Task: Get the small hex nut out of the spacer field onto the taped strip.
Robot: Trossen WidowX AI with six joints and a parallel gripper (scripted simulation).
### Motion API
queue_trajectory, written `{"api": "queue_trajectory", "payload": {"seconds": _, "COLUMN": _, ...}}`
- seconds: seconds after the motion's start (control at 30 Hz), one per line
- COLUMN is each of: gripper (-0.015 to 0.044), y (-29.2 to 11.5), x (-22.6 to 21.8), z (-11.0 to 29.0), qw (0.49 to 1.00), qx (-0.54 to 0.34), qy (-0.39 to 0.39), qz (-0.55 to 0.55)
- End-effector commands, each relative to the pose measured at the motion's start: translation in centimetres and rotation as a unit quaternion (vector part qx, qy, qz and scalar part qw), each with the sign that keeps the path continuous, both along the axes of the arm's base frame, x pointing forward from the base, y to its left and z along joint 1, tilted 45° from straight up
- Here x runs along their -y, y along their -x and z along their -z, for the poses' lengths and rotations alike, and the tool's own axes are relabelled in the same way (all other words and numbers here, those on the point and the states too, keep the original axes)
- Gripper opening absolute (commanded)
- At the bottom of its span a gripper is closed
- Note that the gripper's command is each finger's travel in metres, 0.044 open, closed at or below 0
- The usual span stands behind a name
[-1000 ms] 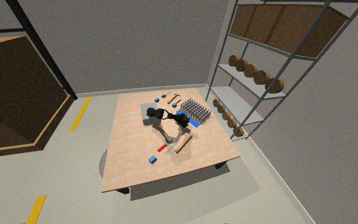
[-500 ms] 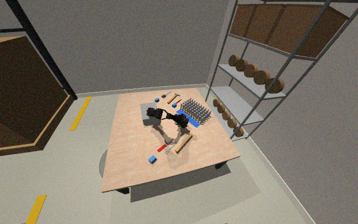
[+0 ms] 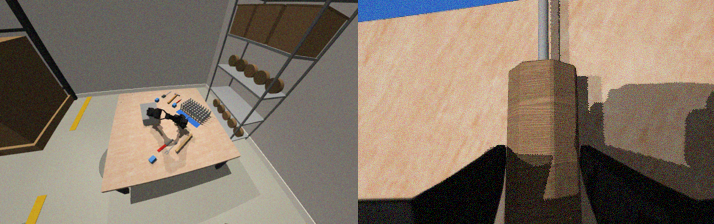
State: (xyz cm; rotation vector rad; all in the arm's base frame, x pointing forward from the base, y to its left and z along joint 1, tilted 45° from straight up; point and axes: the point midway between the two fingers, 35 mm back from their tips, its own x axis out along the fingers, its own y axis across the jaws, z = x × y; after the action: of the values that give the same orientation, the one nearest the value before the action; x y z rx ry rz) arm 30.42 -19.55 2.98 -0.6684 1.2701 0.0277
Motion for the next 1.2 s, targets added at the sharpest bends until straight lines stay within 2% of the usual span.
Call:
{"api": "queue_trajectory", "payload": {"seconds": 0.0, "gripper": 0.0, "y": 0.5, "x": 0.1, "z": -0.2, "qw": 1.0, "qx": -0.001, "qy": 0.001, "qz": 0.0}}
{"api": "queue_trajectory", "payload": {"seconds": 1.17, "gripper": 0.0, "y": 3.0, "x": 0.8, "z": -1.1, "qw": 1.0, "qx": -0.001, "qy": 0.002, "qz": 0.0}}
